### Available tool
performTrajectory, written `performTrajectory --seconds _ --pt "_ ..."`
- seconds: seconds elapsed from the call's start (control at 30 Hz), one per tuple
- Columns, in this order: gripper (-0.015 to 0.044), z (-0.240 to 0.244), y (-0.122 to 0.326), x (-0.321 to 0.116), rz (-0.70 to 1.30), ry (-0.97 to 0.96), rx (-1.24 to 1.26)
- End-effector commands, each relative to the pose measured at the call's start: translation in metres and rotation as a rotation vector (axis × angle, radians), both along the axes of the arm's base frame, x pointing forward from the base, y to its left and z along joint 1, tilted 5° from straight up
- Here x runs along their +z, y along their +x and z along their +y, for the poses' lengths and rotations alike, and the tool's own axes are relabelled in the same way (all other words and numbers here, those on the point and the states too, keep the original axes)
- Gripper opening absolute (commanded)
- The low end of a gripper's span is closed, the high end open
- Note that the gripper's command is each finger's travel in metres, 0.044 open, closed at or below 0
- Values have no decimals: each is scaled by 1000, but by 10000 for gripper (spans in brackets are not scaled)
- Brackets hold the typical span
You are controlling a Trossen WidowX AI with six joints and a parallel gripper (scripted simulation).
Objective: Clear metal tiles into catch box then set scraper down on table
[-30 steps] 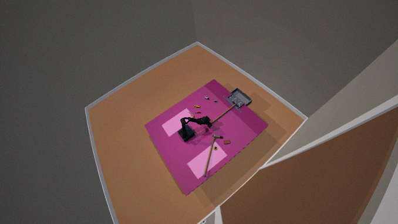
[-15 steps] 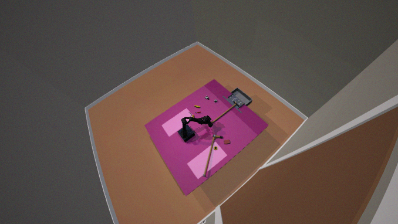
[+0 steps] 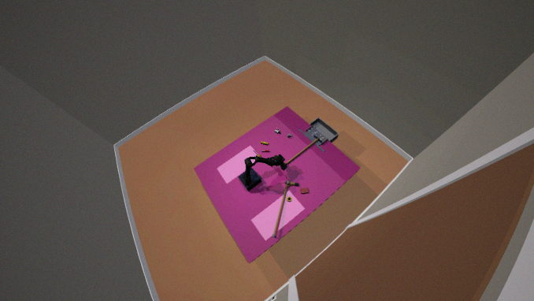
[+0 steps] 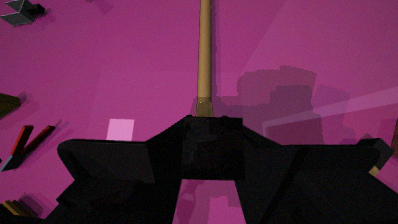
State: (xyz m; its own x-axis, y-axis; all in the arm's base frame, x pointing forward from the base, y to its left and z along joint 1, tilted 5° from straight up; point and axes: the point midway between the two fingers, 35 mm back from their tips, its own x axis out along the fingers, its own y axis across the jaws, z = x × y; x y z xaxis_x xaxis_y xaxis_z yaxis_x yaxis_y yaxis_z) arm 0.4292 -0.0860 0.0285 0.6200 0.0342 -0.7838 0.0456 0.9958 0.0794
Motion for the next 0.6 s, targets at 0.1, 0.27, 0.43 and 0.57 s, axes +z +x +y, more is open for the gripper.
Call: performTrajectory --seconds 0.1,0.27,0.43,0.57 --pt "0 -2 12 5 -14 -3 -7" --pt "0 -3 18 6 -14 -3 -7" --pt "0 -4 23 6 -15 -3 -7" --pt "0 -4 28 7 -15 -3 -7"
